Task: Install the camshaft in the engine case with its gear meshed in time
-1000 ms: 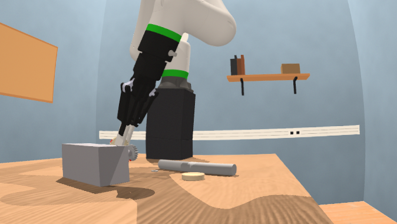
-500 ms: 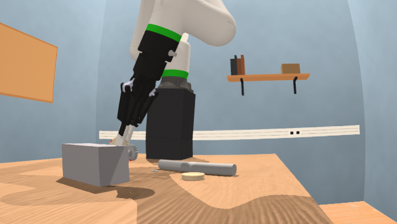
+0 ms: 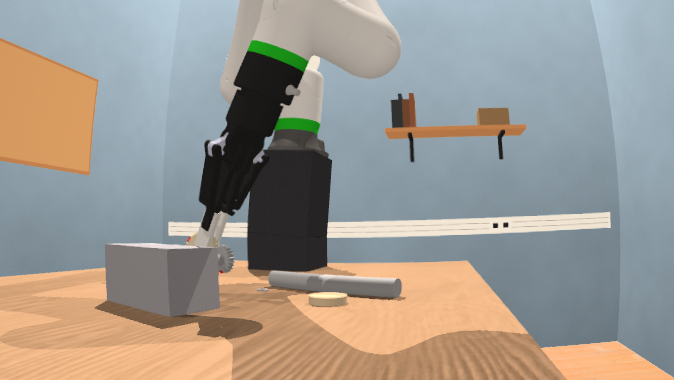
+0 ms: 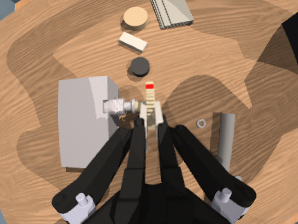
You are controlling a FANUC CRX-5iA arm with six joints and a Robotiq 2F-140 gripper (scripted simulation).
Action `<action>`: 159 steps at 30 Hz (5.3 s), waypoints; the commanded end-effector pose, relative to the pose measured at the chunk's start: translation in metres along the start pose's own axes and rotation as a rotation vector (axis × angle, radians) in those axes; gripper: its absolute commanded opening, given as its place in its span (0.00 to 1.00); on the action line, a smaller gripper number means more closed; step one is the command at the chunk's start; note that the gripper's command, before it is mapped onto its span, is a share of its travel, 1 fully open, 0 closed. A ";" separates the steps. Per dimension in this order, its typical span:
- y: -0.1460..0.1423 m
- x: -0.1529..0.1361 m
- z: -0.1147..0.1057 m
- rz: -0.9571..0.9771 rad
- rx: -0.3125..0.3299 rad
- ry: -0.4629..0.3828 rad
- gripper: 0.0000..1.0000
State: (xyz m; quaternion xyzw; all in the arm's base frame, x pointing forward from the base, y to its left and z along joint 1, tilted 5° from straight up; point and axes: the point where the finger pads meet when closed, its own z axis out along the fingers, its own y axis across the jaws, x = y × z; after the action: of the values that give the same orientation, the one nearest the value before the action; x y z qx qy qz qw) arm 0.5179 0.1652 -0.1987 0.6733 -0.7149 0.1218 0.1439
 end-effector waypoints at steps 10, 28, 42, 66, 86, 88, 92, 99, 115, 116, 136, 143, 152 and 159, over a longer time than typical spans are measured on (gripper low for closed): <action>-0.004 0.000 -0.001 0.000 0.002 -0.001 0.14; -0.013 0.000 -0.001 0.000 0.002 -0.001 0.14; -0.015 0.000 -0.001 0.000 0.002 -0.001 0.14; -0.015 0.000 -0.001 0.000 0.002 -0.001 0.14; -0.015 0.000 -0.001 0.000 0.002 -0.001 0.27; -0.015 0.000 -0.001 0.000 0.002 -0.001 0.27; -0.015 0.000 -0.001 0.000 0.002 -0.001 0.27; -0.015 0.000 -0.001 0.000 0.002 -0.001 0.27; -0.015 0.000 -0.001 0.000 0.002 -0.001 0.27; -0.016 0.000 -0.001 0.000 0.002 -0.001 0.27; -0.023 0.000 -0.001 0.000 0.002 -0.001 0.27; -0.020 0.000 -0.001 0.000 0.002 -0.001 0.27; -0.015 0.000 -0.001 0.000 0.002 -0.001 0.27; -0.015 0.000 -0.001 0.000 0.002 -0.001 0.27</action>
State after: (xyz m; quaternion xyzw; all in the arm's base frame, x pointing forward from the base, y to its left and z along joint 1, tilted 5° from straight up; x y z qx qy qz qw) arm 0.5325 0.1643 -0.1989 0.6733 -0.7149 0.1219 0.1439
